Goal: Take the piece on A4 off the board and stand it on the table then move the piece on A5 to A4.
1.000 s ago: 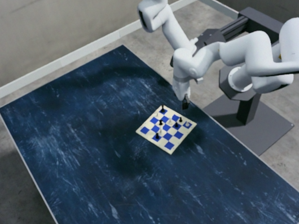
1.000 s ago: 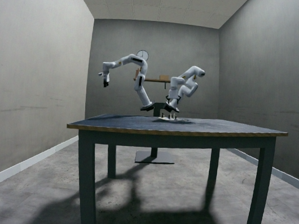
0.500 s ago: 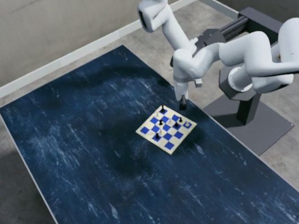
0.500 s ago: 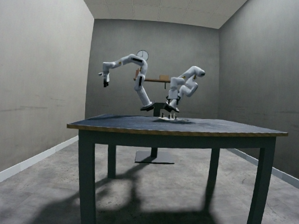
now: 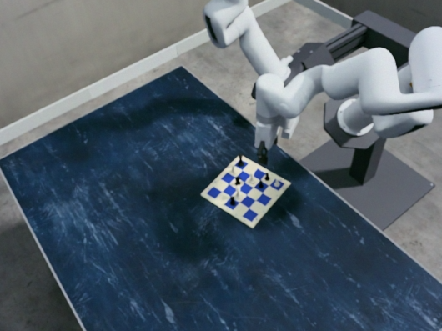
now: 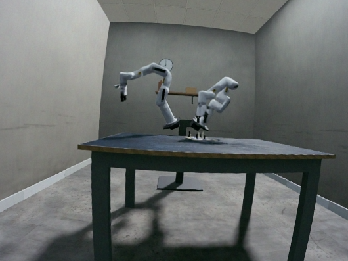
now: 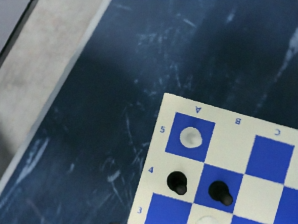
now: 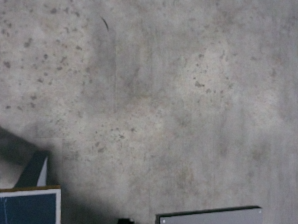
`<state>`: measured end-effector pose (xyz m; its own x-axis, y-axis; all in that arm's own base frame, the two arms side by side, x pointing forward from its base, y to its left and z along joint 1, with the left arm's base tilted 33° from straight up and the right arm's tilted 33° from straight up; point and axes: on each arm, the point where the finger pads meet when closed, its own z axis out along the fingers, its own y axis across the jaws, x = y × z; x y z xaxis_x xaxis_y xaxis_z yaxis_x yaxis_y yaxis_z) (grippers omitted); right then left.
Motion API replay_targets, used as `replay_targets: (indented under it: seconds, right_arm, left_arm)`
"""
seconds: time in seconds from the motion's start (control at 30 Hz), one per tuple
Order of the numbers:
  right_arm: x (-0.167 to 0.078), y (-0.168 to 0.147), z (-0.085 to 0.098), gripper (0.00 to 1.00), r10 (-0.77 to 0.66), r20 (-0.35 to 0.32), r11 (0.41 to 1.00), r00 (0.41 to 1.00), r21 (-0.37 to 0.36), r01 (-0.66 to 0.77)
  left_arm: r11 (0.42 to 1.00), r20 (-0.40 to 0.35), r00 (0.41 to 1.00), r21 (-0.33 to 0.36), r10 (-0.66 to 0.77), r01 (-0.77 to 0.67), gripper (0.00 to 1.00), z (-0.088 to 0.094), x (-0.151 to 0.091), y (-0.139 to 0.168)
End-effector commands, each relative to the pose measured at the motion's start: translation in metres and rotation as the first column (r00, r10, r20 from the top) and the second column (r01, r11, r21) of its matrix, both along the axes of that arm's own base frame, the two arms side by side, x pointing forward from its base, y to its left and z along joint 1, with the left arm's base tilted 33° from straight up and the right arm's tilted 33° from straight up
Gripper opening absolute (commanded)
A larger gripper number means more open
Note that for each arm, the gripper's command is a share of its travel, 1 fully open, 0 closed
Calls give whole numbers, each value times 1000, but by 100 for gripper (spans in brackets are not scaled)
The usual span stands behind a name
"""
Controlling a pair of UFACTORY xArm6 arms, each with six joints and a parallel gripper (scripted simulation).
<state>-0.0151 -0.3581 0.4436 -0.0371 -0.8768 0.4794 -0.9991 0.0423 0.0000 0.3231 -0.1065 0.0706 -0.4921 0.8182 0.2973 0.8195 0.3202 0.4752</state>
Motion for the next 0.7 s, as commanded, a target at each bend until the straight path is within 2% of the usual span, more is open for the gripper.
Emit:
replay_targets:
  seconds: [0.0,0.2,0.43,0.5,0.53,0.67]
  right_arm:
    - [0,0,2,100,0,0,1000,1000,-4,0]
    - [0,0,2,100,0,0,1000,1000,-4,0]
    - [0,0,2,100,0,0,1000,1000,-4,0]
    - [0,0,2,100,0,0,1000,1000,-4,0]
    - [0,0,2,100,0,0,1000,1000,-4,0]
    - [0,0,2,100,0,0,1000,1000,-4,0]
  left_arm:
    - [990,-89,987,34,-134,137,100,-1,2,0]
    - [953,-188,942,68,-280,296,100,-3,3,1]
    - [867,-316,839,86,-443,490,100,-6,4,3]
    - [867,-316,839,86,-443,490,100,-6,4,3]
    - [828,-360,792,85,-492,554,100,-7,4,3]
    - [764,-423,716,78,-556,640,100,-8,5,4]
